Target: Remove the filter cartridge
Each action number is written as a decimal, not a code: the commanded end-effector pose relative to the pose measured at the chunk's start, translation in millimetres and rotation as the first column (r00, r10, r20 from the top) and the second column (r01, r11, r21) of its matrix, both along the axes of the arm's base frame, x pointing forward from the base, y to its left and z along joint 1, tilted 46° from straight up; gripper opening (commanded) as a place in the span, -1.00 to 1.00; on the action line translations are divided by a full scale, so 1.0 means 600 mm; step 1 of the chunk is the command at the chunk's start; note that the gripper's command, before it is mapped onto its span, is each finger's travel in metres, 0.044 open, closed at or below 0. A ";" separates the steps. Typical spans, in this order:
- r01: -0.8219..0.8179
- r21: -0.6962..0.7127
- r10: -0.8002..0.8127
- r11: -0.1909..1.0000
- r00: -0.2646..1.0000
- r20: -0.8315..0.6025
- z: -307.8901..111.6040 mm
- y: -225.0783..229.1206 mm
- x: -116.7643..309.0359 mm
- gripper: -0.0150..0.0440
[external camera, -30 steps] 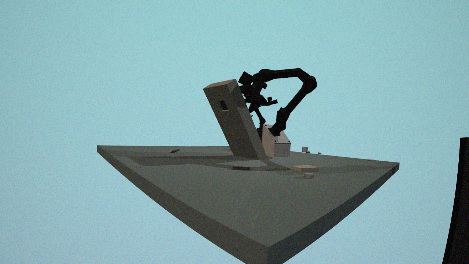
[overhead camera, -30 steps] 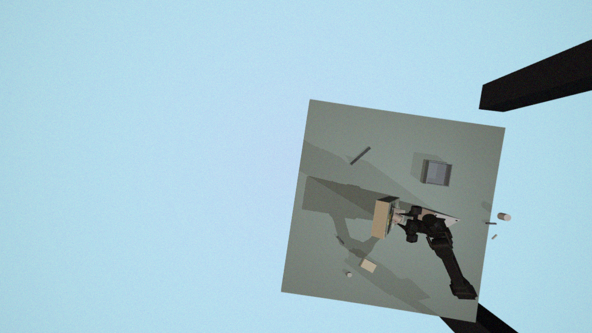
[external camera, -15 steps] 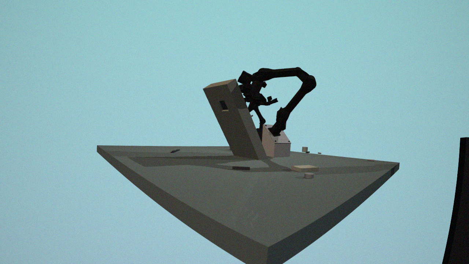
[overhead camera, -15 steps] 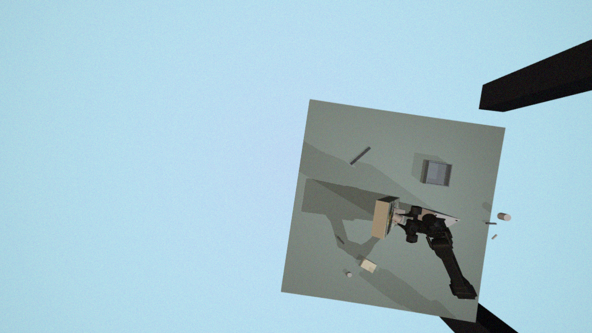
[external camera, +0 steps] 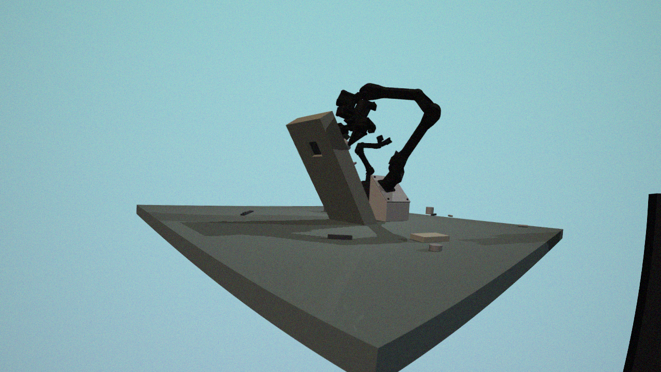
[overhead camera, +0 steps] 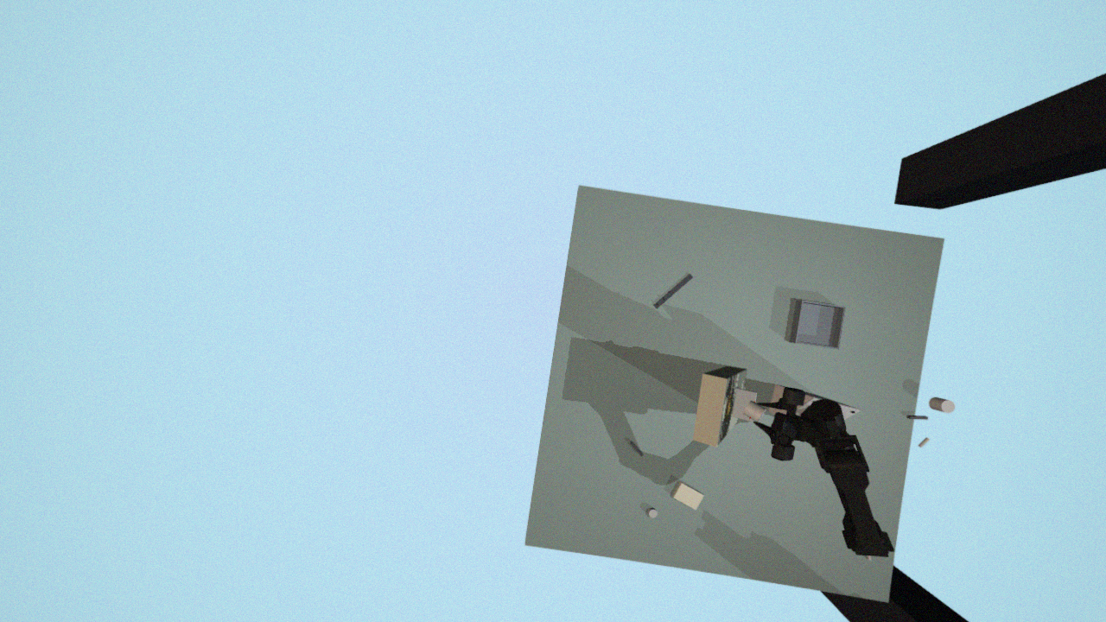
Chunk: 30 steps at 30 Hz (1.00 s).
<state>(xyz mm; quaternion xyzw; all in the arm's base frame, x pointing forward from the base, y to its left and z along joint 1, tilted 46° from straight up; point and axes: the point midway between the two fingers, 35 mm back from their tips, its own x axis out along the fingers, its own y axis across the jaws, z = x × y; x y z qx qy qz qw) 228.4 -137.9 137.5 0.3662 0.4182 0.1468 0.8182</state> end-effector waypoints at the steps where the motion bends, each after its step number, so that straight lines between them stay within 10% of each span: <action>1: 0.015 0.008 -0.015 1.000 1.000 -0.007 0.019 -0.020 -0.016 -0.49; 30: -0.016 -0.014 0.016 1.000 1.000 0.006 -0.056 -0.133 -0.045 -0.49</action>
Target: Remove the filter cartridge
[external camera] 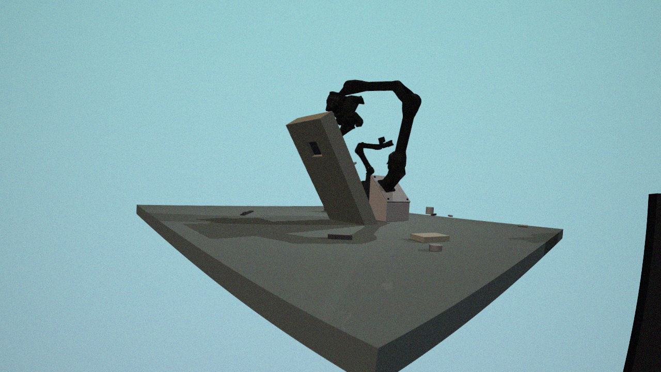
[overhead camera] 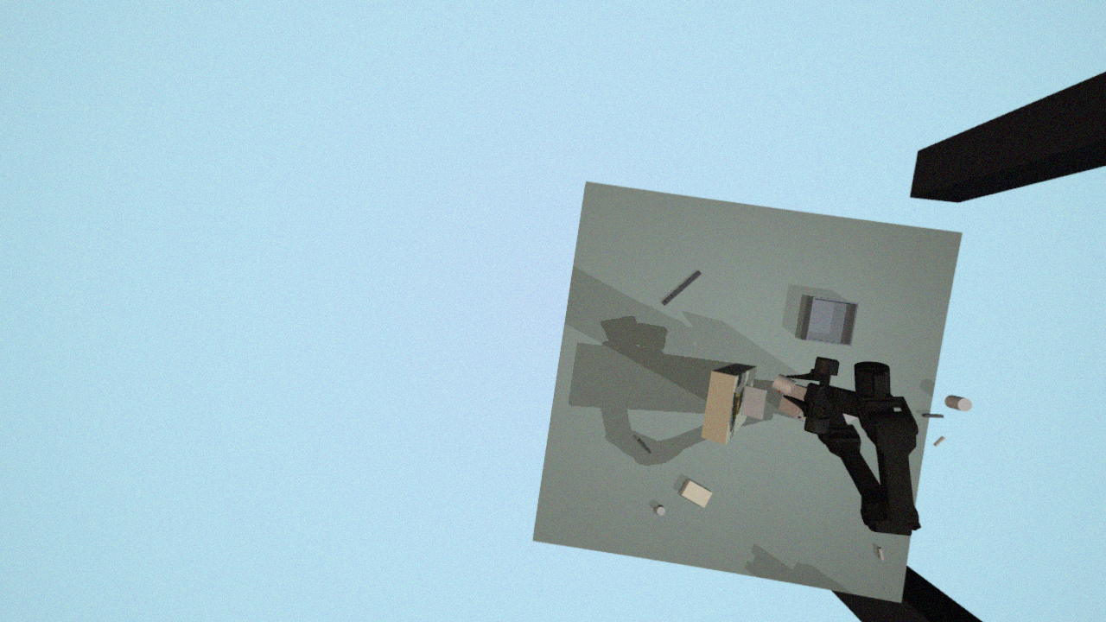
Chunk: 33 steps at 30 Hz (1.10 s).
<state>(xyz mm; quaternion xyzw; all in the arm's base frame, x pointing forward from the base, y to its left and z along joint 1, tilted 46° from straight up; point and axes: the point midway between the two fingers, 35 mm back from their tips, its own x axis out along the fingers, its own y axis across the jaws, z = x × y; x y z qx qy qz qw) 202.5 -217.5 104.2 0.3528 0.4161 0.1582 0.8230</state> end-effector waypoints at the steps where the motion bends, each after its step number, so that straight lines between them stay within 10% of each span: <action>1: 0.027 0.006 -0.027 1.000 0.999 -0.038 -0.009 -0.004 -0.006 -0.49; 33: 0.684 -0.191 -0.600 0.704 0.428 -0.676 -0.259 -0.125 -0.186 -0.49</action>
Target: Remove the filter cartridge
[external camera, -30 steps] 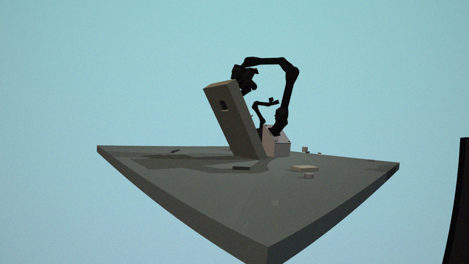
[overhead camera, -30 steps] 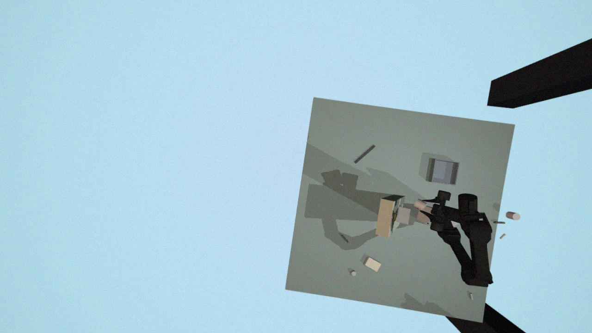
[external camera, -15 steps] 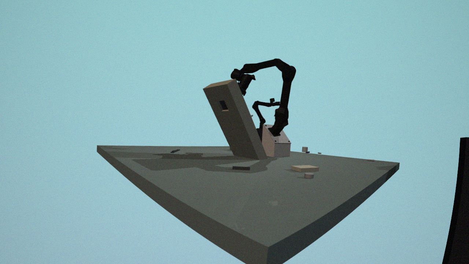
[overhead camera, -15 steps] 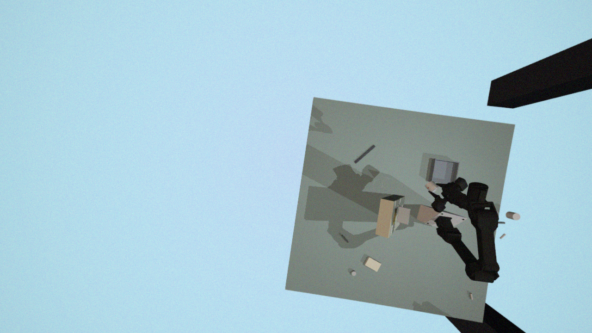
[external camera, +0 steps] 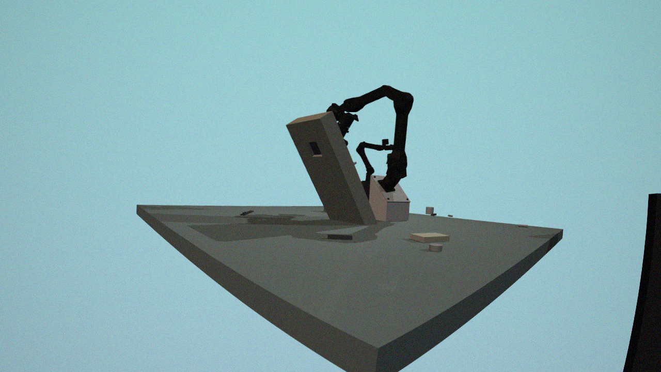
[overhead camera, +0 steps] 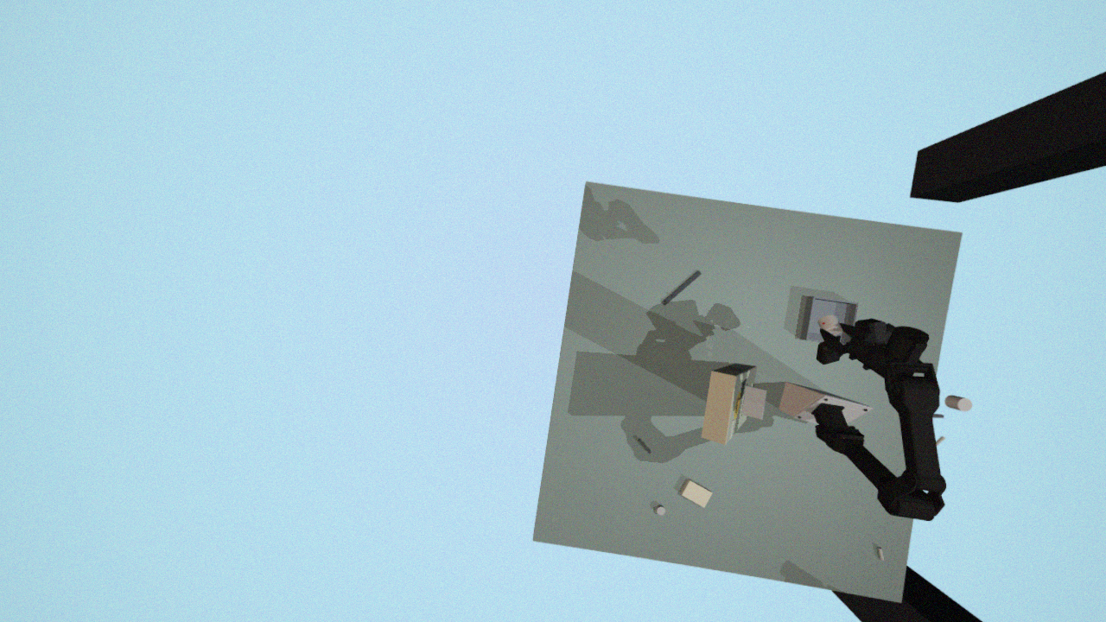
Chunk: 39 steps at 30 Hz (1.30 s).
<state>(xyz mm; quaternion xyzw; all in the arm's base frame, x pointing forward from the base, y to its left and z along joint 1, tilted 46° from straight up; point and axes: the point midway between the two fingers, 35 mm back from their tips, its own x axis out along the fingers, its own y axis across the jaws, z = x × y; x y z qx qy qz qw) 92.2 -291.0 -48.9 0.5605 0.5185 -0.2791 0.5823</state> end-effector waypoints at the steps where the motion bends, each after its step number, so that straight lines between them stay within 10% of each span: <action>1: 0.020 -0.005 -0.020 1.000 1.000 -0.016 -0.006 -0.002 -0.004 -0.49; 24: 0.432 -0.032 -0.404 0.901 0.811 -0.424 -0.217 0.151 -0.239 -0.49; 39: 0.443 -0.034 -0.412 0.896 0.800 -0.435 -0.272 0.202 -0.237 -0.49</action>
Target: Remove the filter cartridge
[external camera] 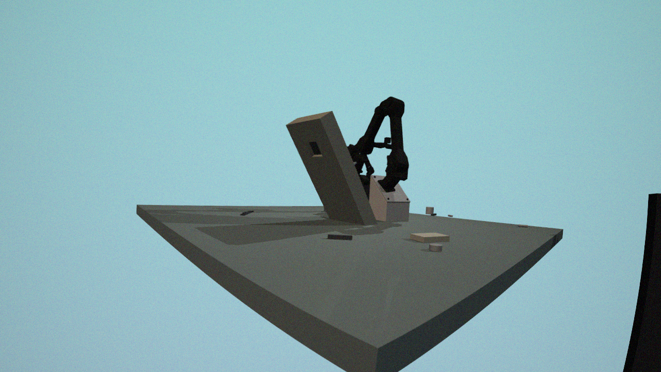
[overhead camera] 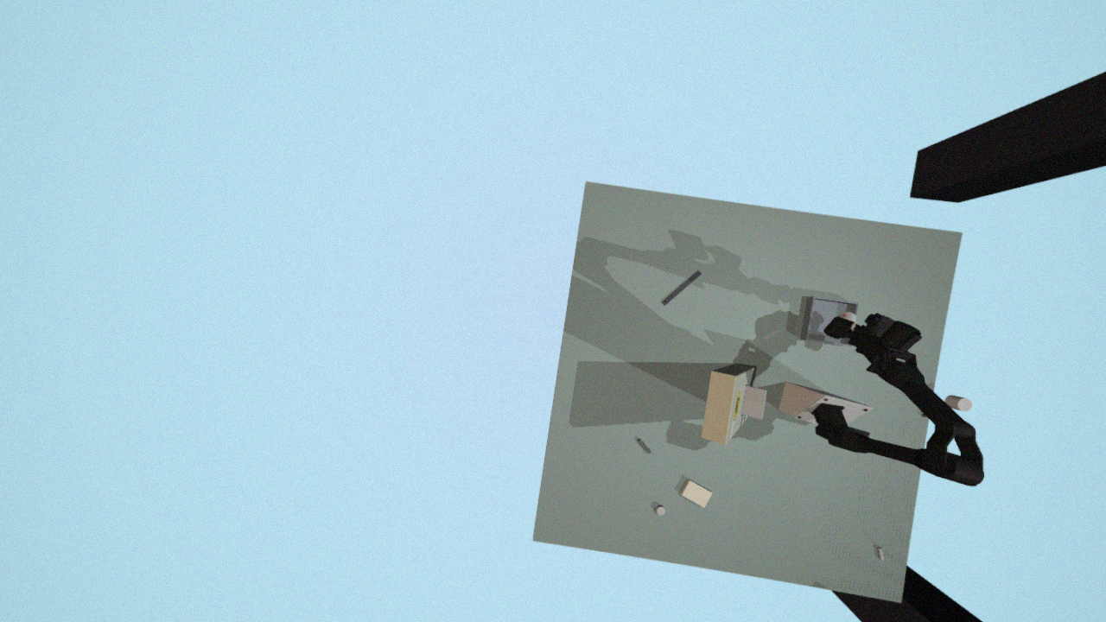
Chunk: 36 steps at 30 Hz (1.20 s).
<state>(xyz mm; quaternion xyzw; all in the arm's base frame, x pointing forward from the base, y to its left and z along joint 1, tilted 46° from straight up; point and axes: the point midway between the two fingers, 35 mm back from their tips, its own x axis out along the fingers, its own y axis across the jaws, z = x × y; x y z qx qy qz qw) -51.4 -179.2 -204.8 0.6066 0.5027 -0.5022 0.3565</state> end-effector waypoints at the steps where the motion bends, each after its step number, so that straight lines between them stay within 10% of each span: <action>1: 0.000 0.004 0.000 1.000 1.000 -0.002 -0.017 0.020 0.003 -0.49; 11: 0.000 0.004 0.000 1.000 1.000 -0.002 -0.050 0.060 0.010 -0.49; 28: 0.004 0.009 -0.004 1.000 1.000 0.000 -0.046 0.055 0.010 1.00; 36: 0.004 0.009 -0.004 1.000 1.000 0.001 0.024 -0.017 -0.003 1.00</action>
